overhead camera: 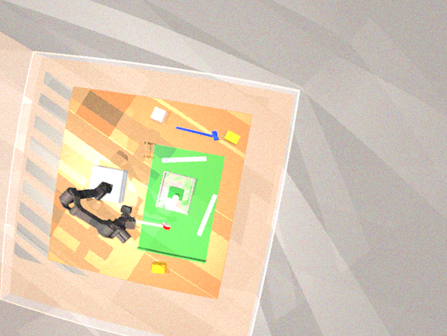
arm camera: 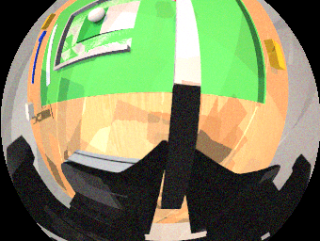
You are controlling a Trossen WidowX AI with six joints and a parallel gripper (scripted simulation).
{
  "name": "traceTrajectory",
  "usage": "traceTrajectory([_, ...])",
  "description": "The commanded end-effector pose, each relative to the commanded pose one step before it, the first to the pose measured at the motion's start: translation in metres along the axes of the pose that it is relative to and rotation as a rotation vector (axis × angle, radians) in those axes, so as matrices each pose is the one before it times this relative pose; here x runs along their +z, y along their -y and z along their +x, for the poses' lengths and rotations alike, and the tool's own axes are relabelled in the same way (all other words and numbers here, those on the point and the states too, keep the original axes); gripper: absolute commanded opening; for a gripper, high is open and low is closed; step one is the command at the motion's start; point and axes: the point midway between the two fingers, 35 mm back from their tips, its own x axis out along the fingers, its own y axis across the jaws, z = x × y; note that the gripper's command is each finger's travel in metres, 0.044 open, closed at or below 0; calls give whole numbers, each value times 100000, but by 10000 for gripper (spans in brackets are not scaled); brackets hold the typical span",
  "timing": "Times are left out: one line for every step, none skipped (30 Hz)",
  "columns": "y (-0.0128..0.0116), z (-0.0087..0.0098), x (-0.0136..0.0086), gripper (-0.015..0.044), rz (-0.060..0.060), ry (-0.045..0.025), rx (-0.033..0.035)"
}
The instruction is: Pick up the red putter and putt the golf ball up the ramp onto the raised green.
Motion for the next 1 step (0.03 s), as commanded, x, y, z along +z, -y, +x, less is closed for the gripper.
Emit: traceTrajectory([0, 86, -2, 0, -20, -9, -1])
